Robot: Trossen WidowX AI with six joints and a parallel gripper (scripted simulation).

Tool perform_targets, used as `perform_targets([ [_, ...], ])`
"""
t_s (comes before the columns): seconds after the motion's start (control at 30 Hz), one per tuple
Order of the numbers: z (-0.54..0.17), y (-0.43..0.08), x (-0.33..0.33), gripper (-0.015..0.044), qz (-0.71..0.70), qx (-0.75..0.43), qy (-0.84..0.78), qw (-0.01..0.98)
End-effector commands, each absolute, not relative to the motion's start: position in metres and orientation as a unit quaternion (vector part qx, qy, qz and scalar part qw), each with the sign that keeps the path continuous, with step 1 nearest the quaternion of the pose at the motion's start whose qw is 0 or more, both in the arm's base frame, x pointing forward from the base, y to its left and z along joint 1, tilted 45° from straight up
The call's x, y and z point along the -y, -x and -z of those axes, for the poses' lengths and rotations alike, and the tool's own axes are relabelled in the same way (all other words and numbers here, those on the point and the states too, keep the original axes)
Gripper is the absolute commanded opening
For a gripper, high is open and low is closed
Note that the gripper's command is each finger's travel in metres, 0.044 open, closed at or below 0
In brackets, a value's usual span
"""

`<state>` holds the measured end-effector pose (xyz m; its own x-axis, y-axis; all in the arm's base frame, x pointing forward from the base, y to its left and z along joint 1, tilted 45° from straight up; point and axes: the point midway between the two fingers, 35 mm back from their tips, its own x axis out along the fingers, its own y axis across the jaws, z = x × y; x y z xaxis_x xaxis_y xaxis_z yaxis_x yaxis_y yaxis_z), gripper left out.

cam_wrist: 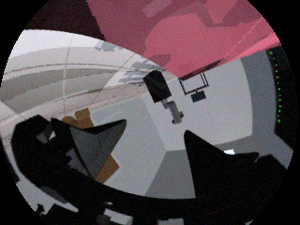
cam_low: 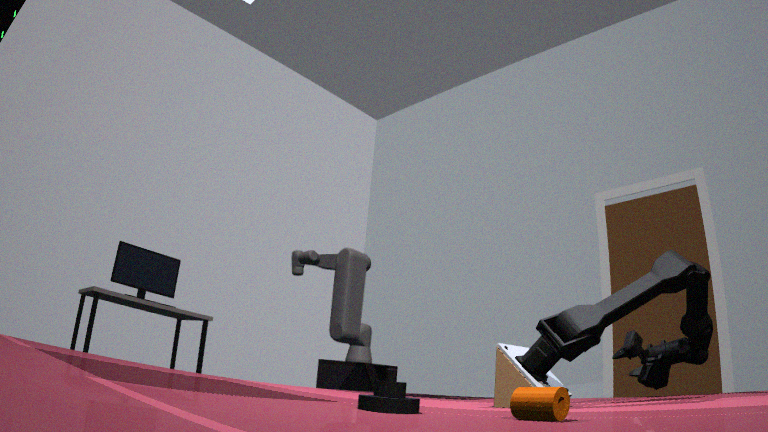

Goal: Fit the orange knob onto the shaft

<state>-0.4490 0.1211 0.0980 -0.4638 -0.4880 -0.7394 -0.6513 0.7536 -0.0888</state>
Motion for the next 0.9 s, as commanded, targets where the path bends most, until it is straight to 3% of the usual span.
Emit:
perform_targets([
  [0.0,-0.099,0.449,-0.122,0.0426,-0.106,-0.85,0.335,0.393],
  [0.37,-0.162,0.419,-0.207,0.044,-0.28,-0.865,0.256,0.33],
  [0.87,-0.285,0.259,-0.333,0.044,-0.511,-0.787,0.02,0.346],
])
